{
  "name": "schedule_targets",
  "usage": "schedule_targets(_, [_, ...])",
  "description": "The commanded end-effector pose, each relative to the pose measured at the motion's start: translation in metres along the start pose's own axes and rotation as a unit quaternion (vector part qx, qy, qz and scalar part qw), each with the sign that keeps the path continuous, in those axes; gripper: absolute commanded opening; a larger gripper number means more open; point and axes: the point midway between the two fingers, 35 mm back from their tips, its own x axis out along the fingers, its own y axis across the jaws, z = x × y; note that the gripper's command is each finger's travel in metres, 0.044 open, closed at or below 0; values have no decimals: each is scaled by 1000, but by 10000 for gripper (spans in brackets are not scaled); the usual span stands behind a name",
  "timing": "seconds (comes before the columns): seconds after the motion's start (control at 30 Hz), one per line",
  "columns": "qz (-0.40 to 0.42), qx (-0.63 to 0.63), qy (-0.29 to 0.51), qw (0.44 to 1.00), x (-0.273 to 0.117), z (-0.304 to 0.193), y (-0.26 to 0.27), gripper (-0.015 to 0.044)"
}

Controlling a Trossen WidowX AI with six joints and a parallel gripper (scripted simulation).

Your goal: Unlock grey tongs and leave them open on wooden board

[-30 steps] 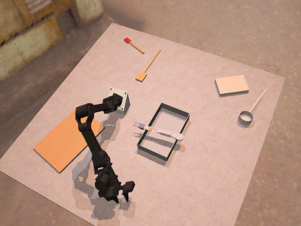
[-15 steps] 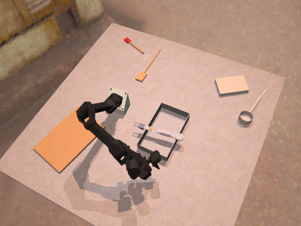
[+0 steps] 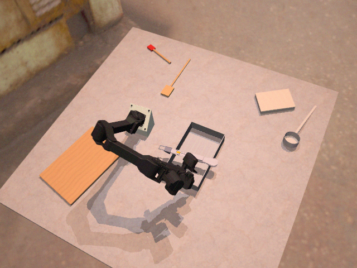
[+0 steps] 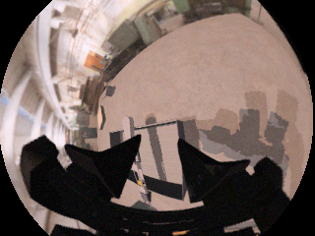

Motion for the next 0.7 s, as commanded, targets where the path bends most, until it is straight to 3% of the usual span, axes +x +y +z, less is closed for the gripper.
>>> schedule_targets(0.0, [5,-31,53,998,6,-24,14,260])
schedule_targets(0.27, [-1,-170,261,950,-8,-112,48,260])
schedule_targets(0.67, [-1,-173,266,948,-7,-105,47,260])
